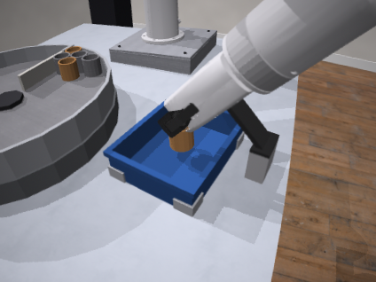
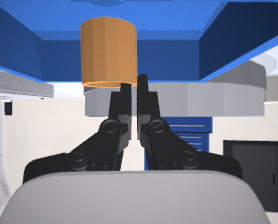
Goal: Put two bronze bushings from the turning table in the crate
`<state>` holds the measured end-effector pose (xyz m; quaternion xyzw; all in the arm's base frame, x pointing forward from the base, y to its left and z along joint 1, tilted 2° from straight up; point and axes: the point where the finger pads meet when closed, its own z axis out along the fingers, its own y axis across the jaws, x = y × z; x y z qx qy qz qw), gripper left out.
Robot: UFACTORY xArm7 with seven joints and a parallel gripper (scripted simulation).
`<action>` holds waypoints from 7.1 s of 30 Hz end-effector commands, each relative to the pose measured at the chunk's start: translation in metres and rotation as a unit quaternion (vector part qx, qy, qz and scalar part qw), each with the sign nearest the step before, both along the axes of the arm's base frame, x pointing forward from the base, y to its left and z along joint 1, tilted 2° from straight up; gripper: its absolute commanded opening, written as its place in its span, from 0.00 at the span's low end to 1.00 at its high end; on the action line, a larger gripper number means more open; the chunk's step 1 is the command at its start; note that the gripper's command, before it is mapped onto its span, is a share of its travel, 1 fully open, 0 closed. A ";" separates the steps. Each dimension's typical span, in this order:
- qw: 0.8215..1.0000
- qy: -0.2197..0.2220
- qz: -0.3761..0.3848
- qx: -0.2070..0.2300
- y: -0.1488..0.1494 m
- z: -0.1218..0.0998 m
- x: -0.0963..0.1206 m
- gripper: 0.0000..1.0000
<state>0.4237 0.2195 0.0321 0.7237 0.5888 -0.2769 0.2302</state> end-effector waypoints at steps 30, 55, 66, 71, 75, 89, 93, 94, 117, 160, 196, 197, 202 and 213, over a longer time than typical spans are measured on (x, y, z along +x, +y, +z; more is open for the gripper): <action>1.000 -0.002 0.000 0.002 0.001 -0.013 0.001 0.00; 1.000 -0.002 0.000 0.002 0.001 -0.019 0.002 0.00; 1.000 -0.002 0.000 0.002 0.001 -0.019 0.002 0.00; 1.000 -0.002 0.000 0.002 0.001 -0.019 0.002 0.11; 1.000 -0.002 0.000 0.002 0.001 -0.019 0.002 0.11; 1.000 -0.002 0.000 0.002 0.001 -0.019 0.002 0.11; 1.000 -0.002 0.000 0.002 0.001 -0.019 0.002 0.11; 1.000 -0.002 0.000 0.002 0.001 -0.019 0.002 0.11; 1.000 -0.002 0.000 0.002 0.001 0.000 0.001 0.11; 1.000 -0.002 0.000 0.002 0.004 0.062 0.001 0.11; 1.000 -0.001 -0.001 0.000 -0.066 0.063 -0.021 0.10; 1.000 -0.001 -0.001 0.000 -0.073 0.063 -0.023 0.10; 1.000 -0.001 -0.001 0.000 -0.092 0.064 -0.029 0.10; 1.000 -0.001 -0.001 0.000 -0.173 0.067 -0.054 0.10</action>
